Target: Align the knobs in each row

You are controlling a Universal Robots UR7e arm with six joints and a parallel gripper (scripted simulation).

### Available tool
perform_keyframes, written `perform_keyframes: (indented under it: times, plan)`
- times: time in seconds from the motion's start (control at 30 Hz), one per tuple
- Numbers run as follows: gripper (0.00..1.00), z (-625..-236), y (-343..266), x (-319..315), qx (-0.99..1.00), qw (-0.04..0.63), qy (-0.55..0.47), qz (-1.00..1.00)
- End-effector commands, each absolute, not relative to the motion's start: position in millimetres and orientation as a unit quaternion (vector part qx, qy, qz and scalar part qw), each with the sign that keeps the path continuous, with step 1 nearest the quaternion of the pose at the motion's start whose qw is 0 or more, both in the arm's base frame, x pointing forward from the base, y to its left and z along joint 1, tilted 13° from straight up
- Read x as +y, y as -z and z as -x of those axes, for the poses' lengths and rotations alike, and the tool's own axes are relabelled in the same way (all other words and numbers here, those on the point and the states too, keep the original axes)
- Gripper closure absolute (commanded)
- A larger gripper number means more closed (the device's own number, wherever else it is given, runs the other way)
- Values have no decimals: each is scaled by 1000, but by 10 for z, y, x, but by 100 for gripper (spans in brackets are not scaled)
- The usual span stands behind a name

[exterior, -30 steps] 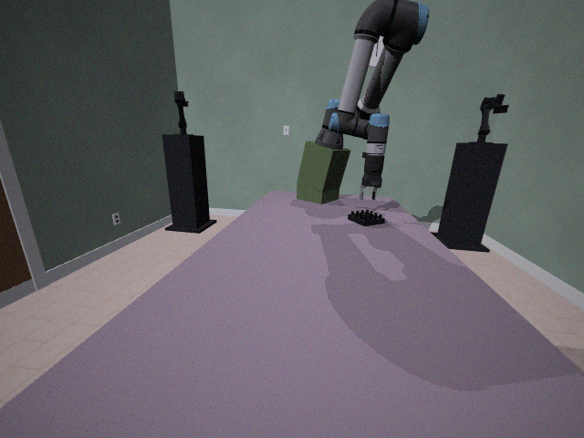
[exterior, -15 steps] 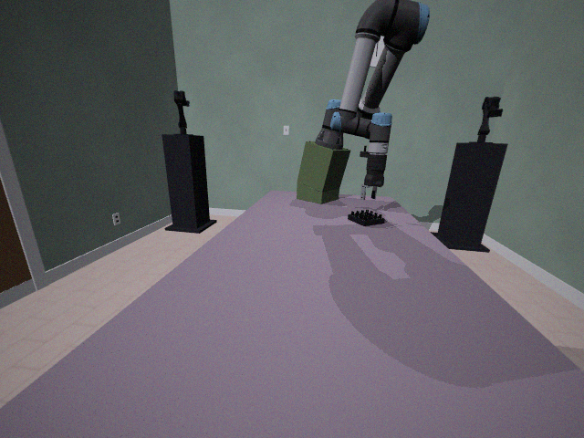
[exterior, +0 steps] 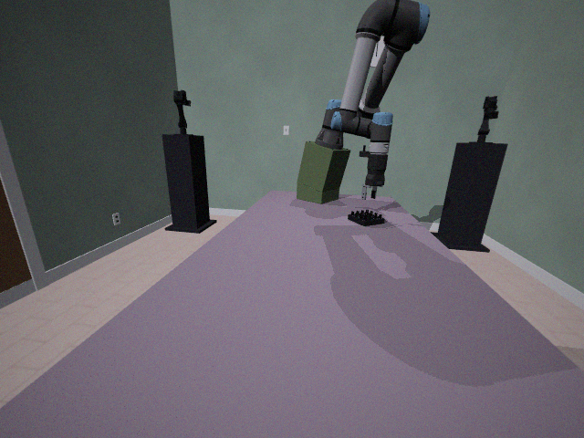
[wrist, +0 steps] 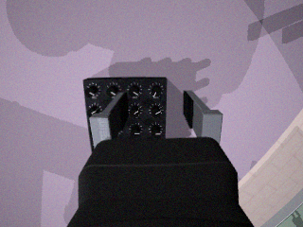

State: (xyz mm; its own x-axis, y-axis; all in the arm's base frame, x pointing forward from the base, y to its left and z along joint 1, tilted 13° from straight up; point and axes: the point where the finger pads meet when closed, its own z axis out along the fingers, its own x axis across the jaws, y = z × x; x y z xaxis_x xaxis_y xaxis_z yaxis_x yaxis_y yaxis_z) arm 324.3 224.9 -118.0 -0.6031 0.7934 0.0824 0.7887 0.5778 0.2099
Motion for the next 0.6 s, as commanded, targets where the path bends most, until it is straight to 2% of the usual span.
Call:
perform_keyframes:
  times: [0.0, 0.1, 0.13, 0.57]
  plan:
    - [0, -3248, 1176, 2250, 889, 11, -113, -443]
    - [0, -3248, 1176, 2250, 890, 11, -113, -442]
    - [54, -3248, 1176, 2250, 890, 11, -113, -442]
    - [54, -3248, 1176, 2250, 890, 11, -113, -442]
